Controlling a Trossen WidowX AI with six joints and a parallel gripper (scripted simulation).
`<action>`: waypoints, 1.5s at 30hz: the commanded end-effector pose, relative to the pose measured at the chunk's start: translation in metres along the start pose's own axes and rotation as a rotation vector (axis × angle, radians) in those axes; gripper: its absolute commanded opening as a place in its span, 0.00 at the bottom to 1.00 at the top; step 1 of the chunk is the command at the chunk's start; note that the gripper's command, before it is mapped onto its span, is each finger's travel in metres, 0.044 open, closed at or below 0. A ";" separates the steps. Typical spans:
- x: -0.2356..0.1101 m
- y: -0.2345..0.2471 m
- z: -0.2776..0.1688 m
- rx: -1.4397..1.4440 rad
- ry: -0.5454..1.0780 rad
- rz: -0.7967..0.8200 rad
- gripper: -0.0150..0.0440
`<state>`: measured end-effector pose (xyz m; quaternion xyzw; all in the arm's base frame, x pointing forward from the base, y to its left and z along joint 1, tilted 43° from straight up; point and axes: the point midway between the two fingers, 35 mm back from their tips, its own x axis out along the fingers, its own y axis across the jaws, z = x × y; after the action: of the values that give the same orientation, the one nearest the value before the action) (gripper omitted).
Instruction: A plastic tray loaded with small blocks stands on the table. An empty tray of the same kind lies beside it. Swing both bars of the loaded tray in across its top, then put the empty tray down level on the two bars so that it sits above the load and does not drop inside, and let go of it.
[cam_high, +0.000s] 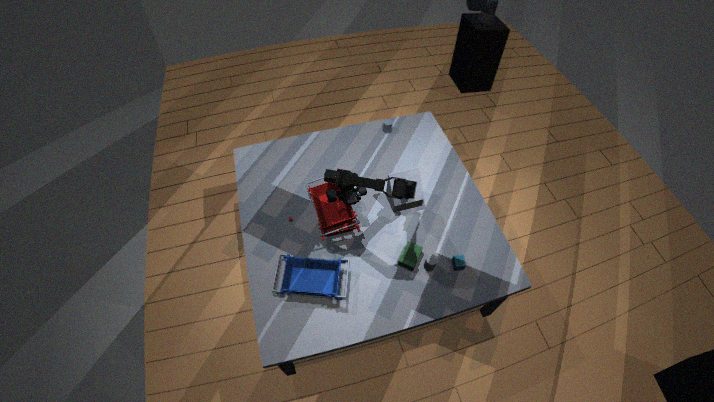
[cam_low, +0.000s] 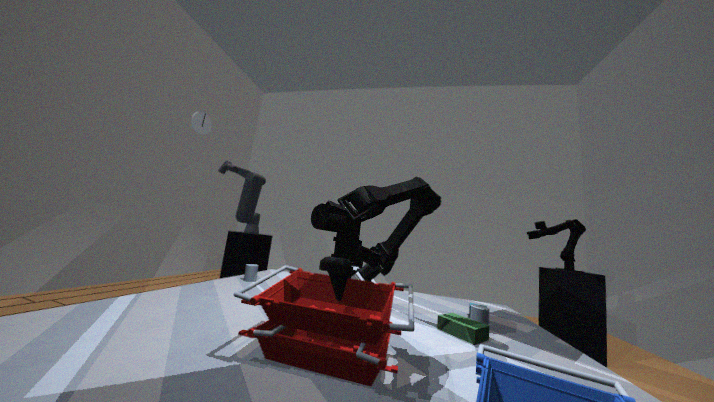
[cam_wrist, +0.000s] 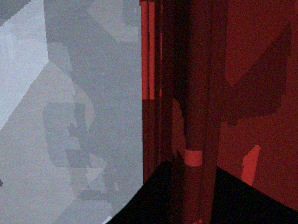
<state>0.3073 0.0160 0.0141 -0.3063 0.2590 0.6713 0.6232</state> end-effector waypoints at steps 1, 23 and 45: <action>0.002 0.001 0.000 0.001 -0.001 0.005 0.25; 0.013 0.007 0.002 0.007 -0.003 0.025 0.25; 0.013 0.007 0.002 0.007 -0.003 0.025 0.25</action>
<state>0.3049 0.0205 0.0086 -0.3071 0.2586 0.6706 0.6238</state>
